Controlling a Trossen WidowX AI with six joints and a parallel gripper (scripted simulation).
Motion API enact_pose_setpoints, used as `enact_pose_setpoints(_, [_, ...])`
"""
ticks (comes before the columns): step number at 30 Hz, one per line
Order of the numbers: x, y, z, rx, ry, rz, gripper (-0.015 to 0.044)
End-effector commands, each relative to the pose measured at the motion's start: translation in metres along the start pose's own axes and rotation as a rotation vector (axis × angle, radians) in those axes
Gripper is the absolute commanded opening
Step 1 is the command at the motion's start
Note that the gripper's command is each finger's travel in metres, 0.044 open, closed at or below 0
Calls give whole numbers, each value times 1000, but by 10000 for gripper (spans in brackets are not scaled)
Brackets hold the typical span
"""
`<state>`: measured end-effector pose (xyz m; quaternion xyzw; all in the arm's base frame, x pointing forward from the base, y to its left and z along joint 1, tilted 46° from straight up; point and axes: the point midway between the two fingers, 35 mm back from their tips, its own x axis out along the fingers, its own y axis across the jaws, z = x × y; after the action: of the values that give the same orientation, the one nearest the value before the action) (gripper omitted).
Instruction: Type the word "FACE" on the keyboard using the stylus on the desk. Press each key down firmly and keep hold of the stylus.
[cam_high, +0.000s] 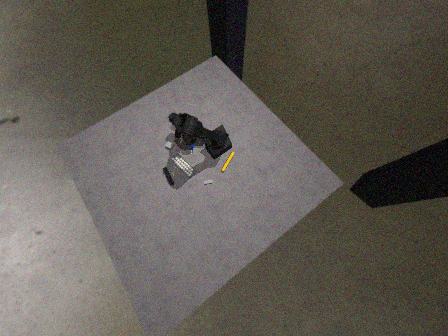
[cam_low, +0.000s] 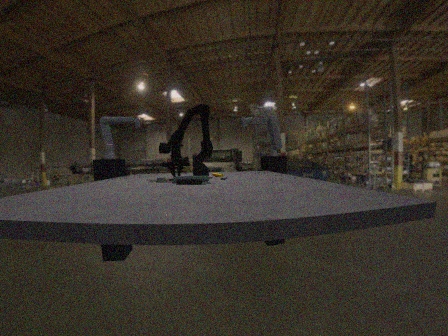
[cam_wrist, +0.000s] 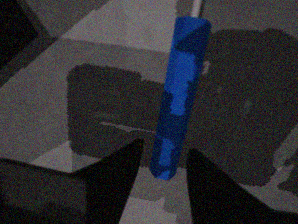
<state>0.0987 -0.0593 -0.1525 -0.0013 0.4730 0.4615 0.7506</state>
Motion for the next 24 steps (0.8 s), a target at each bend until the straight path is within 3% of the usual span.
enact_pose_setpoints(1, [0,0,0,0,0,0,97])
enact_pose_setpoints(4, [0,0,0,0,0,0,19])
enact_pose_setpoints(7, [0,0,0,0,0,0,0])
enact_pose_setpoints(24, [-51,0,-1,2,2,1,0])
